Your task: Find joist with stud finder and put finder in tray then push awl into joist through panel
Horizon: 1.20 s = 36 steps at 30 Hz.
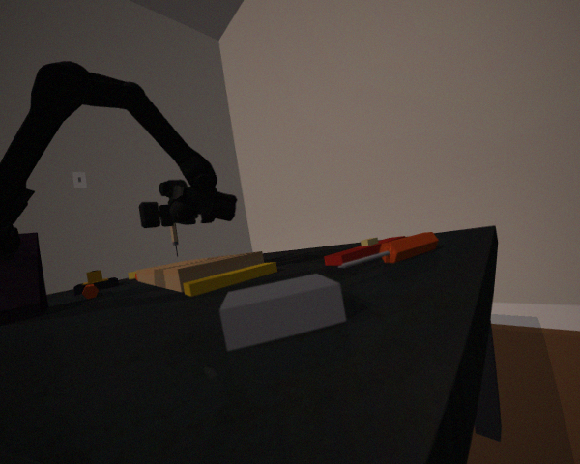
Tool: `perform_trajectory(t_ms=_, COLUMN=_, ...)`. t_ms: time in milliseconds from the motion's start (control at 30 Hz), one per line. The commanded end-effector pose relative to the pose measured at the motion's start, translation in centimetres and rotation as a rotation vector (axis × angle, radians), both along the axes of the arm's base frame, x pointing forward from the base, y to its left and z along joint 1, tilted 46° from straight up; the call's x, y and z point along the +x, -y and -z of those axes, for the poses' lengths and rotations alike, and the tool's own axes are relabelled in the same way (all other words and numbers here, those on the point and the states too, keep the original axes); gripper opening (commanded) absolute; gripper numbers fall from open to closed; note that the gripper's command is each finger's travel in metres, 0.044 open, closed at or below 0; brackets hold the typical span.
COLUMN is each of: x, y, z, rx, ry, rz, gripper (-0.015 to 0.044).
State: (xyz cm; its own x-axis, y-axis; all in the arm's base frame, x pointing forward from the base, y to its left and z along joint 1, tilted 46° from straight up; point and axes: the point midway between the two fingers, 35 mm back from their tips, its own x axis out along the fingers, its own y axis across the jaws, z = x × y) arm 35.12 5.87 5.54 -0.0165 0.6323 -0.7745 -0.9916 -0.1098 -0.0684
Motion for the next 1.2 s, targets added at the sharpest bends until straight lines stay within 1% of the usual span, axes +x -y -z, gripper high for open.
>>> perform_trajectory(t_ms=0, x=0.1, y=0.1, z=0.2, rx=0.003, ry=0.006, rz=-0.008, gripper=0.0)
perform_trajectory(t_ms=667, x=0.4, y=2.4, z=2.4, rx=0.002, ry=0.005, rz=-0.008, gripper=0.0)
perform_trajectory(t_ms=1167, x=0.4, y=2.3, z=2.4, rx=0.007, ry=0.001, rz=-0.002, gripper=0.0)
